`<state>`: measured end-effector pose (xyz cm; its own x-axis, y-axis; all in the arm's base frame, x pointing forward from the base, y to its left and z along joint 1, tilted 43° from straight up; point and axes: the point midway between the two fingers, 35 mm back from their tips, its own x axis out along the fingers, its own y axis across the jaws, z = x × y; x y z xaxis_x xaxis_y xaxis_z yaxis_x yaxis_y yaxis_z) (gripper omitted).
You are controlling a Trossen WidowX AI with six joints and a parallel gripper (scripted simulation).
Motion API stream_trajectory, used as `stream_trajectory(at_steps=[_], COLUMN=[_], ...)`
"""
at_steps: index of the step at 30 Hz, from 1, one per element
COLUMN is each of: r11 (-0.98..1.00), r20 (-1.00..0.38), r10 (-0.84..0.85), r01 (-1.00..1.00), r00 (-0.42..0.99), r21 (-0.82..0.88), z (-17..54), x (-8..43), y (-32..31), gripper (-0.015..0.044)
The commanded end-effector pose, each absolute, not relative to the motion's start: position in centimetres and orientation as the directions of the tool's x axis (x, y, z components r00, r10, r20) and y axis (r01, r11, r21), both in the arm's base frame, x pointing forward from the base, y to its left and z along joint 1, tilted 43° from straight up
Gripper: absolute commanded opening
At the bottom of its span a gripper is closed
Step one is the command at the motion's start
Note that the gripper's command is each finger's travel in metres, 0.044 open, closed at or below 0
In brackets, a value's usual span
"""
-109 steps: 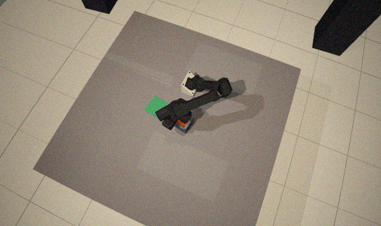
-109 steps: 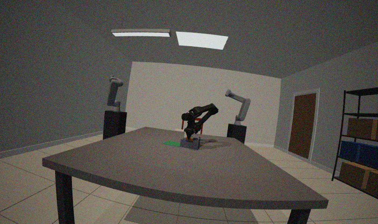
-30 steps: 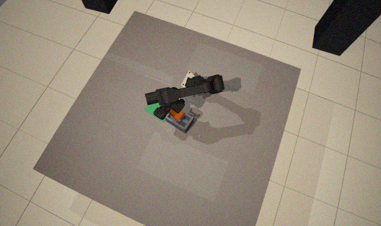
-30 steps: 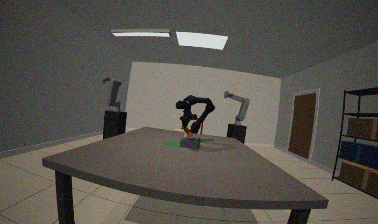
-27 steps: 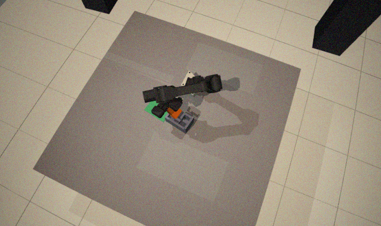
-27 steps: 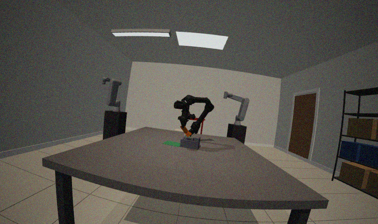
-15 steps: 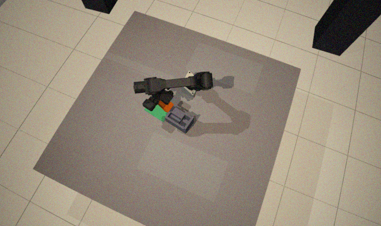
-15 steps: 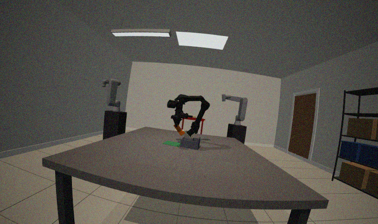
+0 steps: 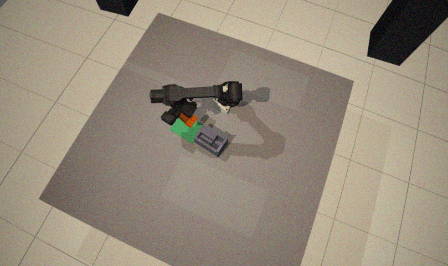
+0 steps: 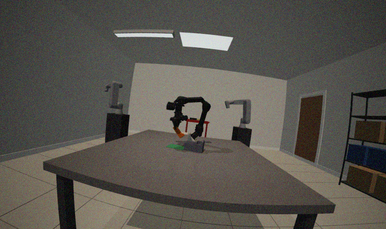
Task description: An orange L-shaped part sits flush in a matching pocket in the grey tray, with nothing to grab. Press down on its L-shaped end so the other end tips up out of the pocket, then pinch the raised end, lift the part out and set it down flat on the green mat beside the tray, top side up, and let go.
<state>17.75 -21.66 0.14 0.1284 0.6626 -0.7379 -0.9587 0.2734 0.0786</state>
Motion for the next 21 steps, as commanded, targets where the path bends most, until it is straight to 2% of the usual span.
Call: stream_trajectory(at_steps=[1, 21], r11=[0.266, 0.266], r20=[-0.739, -0.738], r10=[0.663, 0.663], r01=[-0.961, -0.961], r00=[0.122, 0.123], r21=[0.080, 0.079], z=[-0.3, -2.7], x=[17.7, 18.1], y=[-21.4, -19.3], gripper=[0.0000, 0.0000])
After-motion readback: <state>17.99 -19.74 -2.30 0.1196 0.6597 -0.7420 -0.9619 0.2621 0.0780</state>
